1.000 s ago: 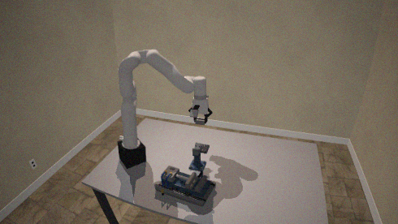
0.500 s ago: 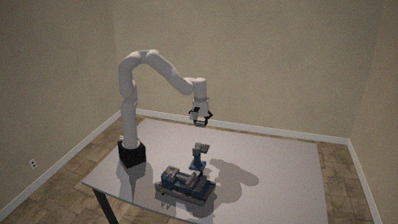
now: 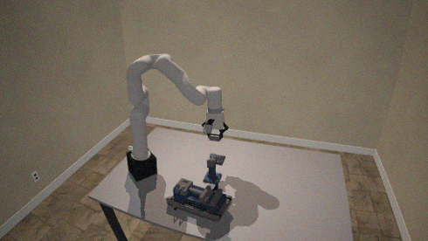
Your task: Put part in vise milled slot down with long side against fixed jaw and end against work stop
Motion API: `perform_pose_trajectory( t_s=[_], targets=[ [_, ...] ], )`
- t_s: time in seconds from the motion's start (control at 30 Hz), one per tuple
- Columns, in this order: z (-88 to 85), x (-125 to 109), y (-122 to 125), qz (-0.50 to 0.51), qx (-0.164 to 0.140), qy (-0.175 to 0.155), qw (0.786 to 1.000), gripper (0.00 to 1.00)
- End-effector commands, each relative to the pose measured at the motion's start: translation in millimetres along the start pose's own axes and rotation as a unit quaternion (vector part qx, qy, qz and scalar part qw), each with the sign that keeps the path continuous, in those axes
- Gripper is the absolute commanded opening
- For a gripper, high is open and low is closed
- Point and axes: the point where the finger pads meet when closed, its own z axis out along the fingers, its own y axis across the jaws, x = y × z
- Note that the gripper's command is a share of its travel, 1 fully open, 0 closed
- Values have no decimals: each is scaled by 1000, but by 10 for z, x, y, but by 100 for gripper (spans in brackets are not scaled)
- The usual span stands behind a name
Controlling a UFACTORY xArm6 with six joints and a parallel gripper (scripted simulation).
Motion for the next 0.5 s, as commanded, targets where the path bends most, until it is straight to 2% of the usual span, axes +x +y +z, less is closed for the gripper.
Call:
perform_pose_trajectory(
  t_s=[0.0,0.3,0.47],
  targets=[
    [-16,157,-37,1,2,-1,1000,0],
    [-16,483,-63,3,2,-1,1000,0],
    [-17,580,-66,3,2,-1,1000,0]
  ],
)
